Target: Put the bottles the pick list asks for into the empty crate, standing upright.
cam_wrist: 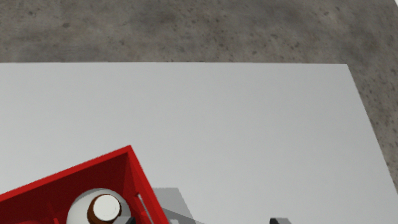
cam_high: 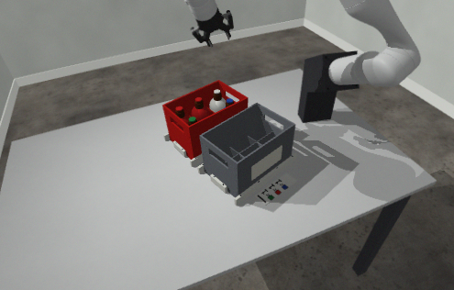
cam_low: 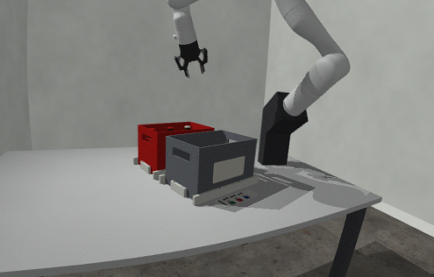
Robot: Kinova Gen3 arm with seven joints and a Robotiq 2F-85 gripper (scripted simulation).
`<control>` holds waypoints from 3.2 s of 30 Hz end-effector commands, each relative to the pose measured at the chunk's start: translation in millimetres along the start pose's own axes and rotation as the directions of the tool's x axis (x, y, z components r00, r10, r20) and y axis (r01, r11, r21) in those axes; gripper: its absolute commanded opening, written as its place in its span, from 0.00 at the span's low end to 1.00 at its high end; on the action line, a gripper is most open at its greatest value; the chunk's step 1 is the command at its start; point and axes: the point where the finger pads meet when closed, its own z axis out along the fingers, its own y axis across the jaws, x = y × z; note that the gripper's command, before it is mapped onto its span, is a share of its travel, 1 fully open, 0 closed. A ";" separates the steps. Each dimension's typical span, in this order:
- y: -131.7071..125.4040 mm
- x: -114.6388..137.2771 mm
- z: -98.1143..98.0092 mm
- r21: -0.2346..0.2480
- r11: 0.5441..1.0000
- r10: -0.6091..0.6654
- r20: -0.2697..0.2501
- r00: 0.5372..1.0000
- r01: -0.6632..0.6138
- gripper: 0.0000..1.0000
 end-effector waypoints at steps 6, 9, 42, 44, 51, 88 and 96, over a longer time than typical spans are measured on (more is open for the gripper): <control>13.9 -28.9 -15.8 -0.029 0.995 0.098 0.000 0.995 -0.098 0.67; 18.0 -37.2 -19.7 -0.047 0.986 0.162 -0.002 0.987 -0.162 0.67; 73.9 -158.6 -70.3 -0.121 0.780 0.615 -0.030 0.788 -0.614 0.67; 77.4 -167.5 -73.3 -0.124 0.737 0.666 -0.030 0.745 -0.664 0.67; 89.2 -198.2 -83.1 -0.127 0.649 0.754 -0.027 0.656 -0.750 0.67; 133.2 -349.1 -117.9 -0.205 0.124 0.990 0.090 0.107 -0.971 0.67; 139.9 -377.9 -123.5 -0.262 0.002 0.991 0.128 -0.032 -0.965 0.67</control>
